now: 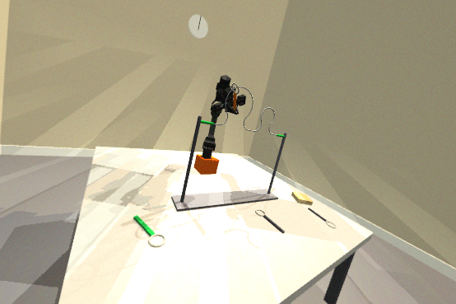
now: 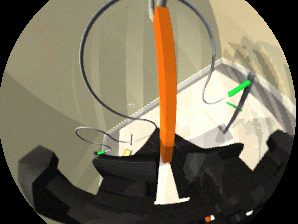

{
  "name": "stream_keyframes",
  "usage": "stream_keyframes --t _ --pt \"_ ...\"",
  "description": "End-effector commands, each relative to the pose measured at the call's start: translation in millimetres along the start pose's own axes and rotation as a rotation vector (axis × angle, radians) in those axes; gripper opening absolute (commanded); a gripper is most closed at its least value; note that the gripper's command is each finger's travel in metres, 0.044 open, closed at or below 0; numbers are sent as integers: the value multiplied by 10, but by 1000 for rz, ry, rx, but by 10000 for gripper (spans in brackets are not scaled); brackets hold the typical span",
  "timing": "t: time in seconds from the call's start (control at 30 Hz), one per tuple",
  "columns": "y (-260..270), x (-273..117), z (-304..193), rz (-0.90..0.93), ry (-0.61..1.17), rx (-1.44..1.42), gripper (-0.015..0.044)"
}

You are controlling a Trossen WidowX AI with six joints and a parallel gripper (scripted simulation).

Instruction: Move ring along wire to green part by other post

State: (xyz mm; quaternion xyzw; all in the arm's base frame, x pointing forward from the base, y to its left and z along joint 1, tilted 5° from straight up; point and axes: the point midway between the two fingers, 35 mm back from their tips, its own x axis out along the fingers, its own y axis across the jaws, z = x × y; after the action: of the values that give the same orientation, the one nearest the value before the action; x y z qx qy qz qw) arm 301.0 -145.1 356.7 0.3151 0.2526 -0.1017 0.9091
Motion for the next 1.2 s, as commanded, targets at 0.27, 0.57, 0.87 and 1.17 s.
stream_keyframes --t 0.27,0.57,0.87,1.17 --pt "-50 -5 12 -77 -23 -139 -150" --pt "-91 -3 19 -132 -37 -236 -150" --pt "-131 -4 31 -187 -51 -332 -150" --pt "-170 -8 45 -242 -64 -429 -150"
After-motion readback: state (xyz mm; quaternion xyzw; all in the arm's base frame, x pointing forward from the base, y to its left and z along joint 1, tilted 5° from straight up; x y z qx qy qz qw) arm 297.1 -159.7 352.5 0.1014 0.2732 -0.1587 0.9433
